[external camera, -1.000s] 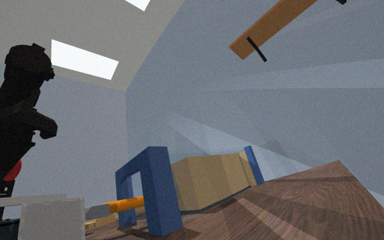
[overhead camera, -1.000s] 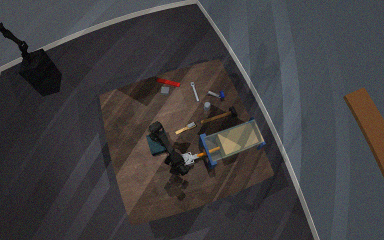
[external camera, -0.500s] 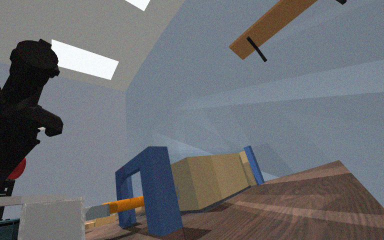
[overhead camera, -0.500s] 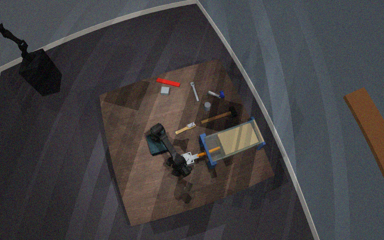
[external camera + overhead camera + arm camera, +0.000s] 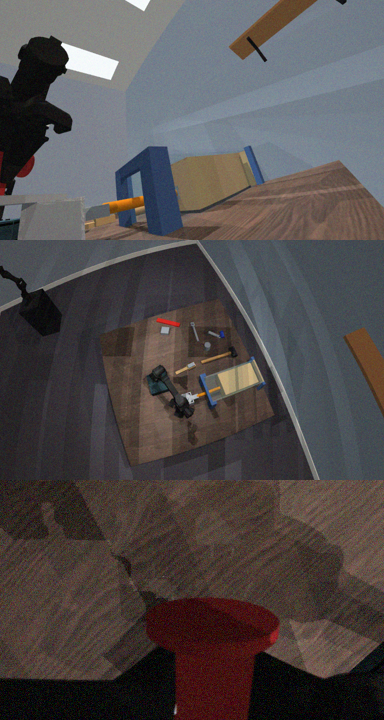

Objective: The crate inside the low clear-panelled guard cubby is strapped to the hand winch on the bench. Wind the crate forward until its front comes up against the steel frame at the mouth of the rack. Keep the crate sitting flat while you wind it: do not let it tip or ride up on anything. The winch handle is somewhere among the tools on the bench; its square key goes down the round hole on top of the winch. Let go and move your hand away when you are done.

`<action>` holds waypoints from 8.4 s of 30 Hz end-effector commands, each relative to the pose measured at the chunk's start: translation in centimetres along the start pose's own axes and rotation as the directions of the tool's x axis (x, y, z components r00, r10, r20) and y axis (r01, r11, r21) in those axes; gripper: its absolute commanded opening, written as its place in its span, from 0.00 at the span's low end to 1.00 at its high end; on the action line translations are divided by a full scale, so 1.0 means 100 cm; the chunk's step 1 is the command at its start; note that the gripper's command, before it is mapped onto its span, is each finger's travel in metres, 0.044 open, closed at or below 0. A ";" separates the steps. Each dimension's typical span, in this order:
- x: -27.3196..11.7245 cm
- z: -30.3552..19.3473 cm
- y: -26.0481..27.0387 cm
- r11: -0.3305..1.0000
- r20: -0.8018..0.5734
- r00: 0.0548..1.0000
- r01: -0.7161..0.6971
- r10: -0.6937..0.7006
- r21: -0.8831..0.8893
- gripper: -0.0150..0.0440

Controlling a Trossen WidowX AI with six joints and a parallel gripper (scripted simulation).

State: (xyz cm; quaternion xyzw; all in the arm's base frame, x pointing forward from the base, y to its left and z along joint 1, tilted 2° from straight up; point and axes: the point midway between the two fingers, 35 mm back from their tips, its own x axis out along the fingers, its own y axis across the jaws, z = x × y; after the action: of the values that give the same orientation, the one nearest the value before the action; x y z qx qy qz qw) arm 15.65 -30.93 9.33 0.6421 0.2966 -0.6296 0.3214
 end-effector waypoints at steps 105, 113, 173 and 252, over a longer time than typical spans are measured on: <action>-0.002 -0.088 0.091 1.000 -0.014 1.000 -0.017 0.017 -0.002 0.25; -0.003 -0.098 0.092 1.000 -0.015 1.000 -0.017 0.017 -0.002 0.25; -0.003 -0.166 0.070 1.000 -0.021 1.000 -0.015 0.015 -0.002 0.25; -0.001 -0.203 -0.014 1.000 -0.025 1.000 -0.008 0.008 -0.002 0.25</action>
State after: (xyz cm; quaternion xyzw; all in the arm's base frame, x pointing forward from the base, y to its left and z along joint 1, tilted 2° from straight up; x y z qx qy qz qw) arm 28.15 -15.18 9.86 0.6549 0.2847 -0.6156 0.3333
